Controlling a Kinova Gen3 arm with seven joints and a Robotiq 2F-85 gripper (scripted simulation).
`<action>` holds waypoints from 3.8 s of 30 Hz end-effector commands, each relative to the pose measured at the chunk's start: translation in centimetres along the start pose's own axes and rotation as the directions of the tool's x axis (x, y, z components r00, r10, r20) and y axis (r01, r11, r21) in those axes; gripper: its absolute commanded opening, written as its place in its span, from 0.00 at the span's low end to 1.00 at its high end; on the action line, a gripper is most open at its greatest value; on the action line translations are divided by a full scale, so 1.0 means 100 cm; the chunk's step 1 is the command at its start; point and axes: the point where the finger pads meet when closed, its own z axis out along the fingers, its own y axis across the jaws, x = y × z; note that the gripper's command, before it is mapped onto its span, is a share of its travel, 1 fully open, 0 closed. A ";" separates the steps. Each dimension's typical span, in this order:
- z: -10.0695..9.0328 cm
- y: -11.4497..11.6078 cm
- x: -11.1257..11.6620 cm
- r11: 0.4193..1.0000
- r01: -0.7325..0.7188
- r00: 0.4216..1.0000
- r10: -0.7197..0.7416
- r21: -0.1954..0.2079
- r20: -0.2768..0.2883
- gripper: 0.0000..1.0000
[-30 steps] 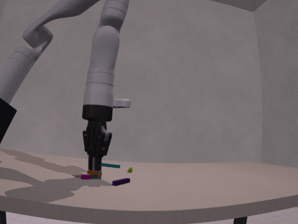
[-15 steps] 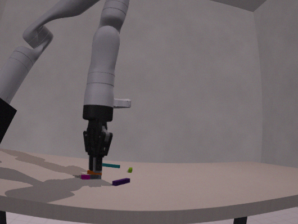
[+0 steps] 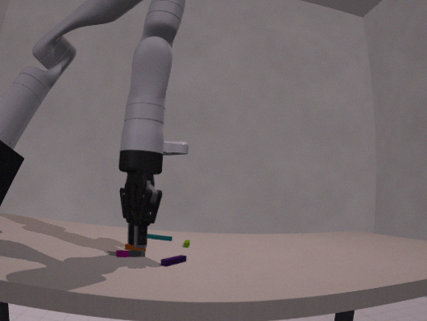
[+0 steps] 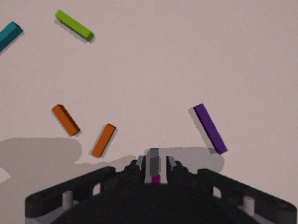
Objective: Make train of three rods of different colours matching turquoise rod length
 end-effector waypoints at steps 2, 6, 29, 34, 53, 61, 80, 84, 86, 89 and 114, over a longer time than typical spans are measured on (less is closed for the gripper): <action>0.000 0.000 0.000 1.000 -0.004 1.000 0.004 0.001 0.000 0.24; 0.000 0.000 0.000 1.000 -0.004 1.000 0.004 0.001 0.000 0.24; 0.000 0.000 0.000 1.000 -0.004 1.000 0.004 0.001 0.000 0.24; 0.000 -0.002 -0.001 1.000 -0.004 1.000 0.004 0.004 0.002 0.24; 0.000 -0.003 -0.001 1.000 -0.004 1.000 0.004 0.004 0.002 0.24; 0.000 -0.003 -0.001 1.000 -0.004 1.000 0.004 0.004 0.002 0.24; 0.000 -0.003 -0.001 1.000 -0.004 1.000 0.004 0.004 0.002 0.24; 0.001 -0.003 -0.001 1.000 -0.004 1.000 0.004 0.003 0.002 0.24; 0.002 -0.002 -0.001 1.000 -0.004 1.000 0.004 0.002 0.001 0.24; 0.005 -0.001 0.000 1.000 -0.004 1.000 0.004 0.001 0.000 0.24; 0.017 -0.001 0.000 1.000 -0.004 1.000 0.004 0.001 0.000 0.24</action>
